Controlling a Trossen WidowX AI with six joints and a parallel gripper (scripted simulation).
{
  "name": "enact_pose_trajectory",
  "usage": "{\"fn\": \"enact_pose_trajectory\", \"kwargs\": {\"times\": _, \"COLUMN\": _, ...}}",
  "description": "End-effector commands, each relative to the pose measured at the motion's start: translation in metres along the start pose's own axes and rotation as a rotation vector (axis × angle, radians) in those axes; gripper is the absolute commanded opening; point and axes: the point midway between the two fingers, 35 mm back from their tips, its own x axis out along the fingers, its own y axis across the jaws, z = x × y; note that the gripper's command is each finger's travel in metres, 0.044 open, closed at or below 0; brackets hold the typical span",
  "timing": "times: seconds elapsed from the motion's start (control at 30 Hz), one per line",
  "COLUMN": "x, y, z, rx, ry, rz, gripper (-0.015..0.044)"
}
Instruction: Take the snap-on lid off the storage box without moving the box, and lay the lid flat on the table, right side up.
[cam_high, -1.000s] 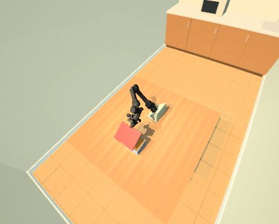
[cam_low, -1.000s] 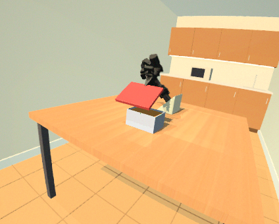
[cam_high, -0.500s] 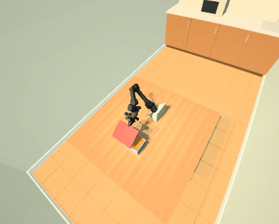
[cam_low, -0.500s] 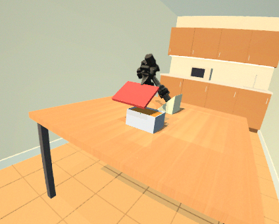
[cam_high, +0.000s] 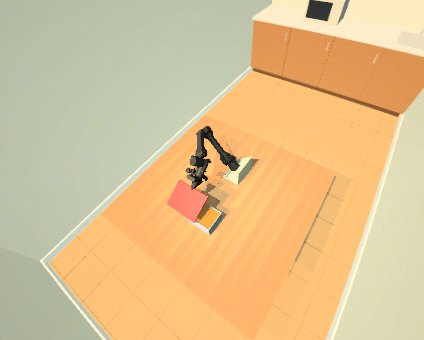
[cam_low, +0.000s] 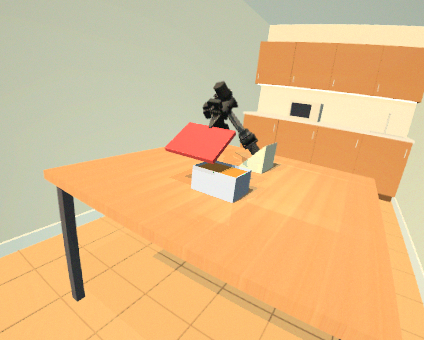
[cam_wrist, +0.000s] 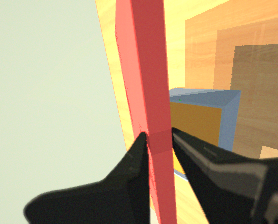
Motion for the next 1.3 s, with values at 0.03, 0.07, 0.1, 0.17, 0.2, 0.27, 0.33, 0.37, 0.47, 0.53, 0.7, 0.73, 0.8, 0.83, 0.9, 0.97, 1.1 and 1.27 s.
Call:
{"fn": "enact_pose_trajectory", "kwargs": {"times": 0.03, "x": -0.003, "y": 0.002, "z": 0.010, "rx": 0.003, "ry": 0.006, "rz": 0.011, "gripper": 0.0000}}
{"fn": "enact_pose_trajectory", "kwargs": {"times": 0.07, "x": -0.003, "y": 0.002, "z": 0.012, "rx": 0.003, "ry": 0.006, "rz": 0.011, "gripper": 0.0000}}
{"fn": "enact_pose_trajectory", "kwargs": {"times": 0.1, "x": -0.003, "y": 0.002, "z": 0.014, "rx": 0.003, "ry": 0.006, "rz": 0.011, "gripper": 0.0000}}
{"fn": "enact_pose_trajectory", "kwargs": {"times": 0.17, "x": -0.003, "y": 0.002, "z": 0.018, "rx": 0.002, "ry": 0.006, "rz": 0.011, "gripper": 0.0000}}
{"fn": "enact_pose_trajectory", "kwargs": {"times": 0.2, "x": -0.003, "y": 0.002, "z": 0.020, "rx": 0.002, "ry": 0.005, "rz": 0.011, "gripper": 0.0000}}
{"fn": "enact_pose_trajectory", "kwargs": {"times": 0.27, "x": -0.003, "y": 0.001, "z": 0.024, "rx": 0.002, "ry": 0.005, "rz": 0.011, "gripper": 0.0000}}
{"fn": "enact_pose_trajectory", "kwargs": {"times": 0.33, "x": -0.004, "y": 0.001, "z": 0.028, "rx": 0.002, "ry": 0.005, "rz": 0.011, "gripper": 0.0000}}
{"fn": "enact_pose_trajectory", "kwargs": {"times": 0.37, "x": -0.004, "y": 0.001, "z": 0.030, "rx": 0.002, "ry": 0.005, "rz": 0.011, "gripper": 0.0000}}
{"fn": "enact_pose_trajectory", "kwargs": {"times": 0.47, "x": -0.004, "y": 0.001, "z": 0.036, "rx": 0.002, "ry": 0.005, "rz": 0.011, "gripper": 0.0000}}
{"fn": "enact_pose_trajectory", "kwargs": {"times": 0.53, "x": -0.004, "y": 0.000, "z": 0.040, "rx": 0.002, "ry": 0.005, "rz": 0.011, "gripper": 0.0000}}
{"fn": "enact_pose_trajectory", "kwargs": {"times": 0.7, "x": -0.005, "y": 0.000, "z": 0.050, "rx": 0.001, "ry": 0.005, "rz": 0.011, "gripper": 0.0000}}
{"fn": "enact_pose_trajectory", "kwargs": {"times": 0.73, "x": -0.005, "y": 0.000, "z": 0.052, "rx": 0.001, "ry": 0.005, "rz": 0.011, "gripper": 0.0000}}
{"fn": "enact_pose_trajectory", "kwargs": {"times": 0.8, "x": -0.005, "y": 0.000, "z": 0.056, "rx": 0.001, "ry": 0.005, "rz": 0.011, "gripper": 0.0000}}
{"fn": "enact_pose_trajectory", "kwargs": {"times": 0.83, "x": -0.005, "y": -0.001, "z": 0.058, "rx": 0.001, "ry": 0.005, "rz": 0.011, "gripper": 0.0000}}
{"fn": "enact_pose_trajectory", "kwargs": {"times": 0.9, "x": -0.005, "y": -0.001, "z": 0.062, "rx": 0.001, "ry": 0.004, "rz": 0.011, "gripper": 0.0000}}
{"fn": "enact_pose_trajectory", "kwargs": {"times": 0.97, "x": -0.006, "y": -0.001, "z": 0.066, "rx": 0.001, "ry": 0.004, "rz": 0.011, "gripper": 0.0000}}
{"fn": "enact_pose_trajectory", "kwargs": {"times": 1.1, "x": -0.006, "y": -0.001, "z": 0.074, "rx": 0.001, "ry": 0.004, "rz": 0.011, "gripper": 0.0000}}
{"fn": "enact_pose_trajectory", "kwargs": {"times": 1.27, "x": -0.007, "y": -0.002, "z": 0.084, "rx": 0.000, "ry": 0.004, "rz": 0.011, "gripper": 0.0000}}
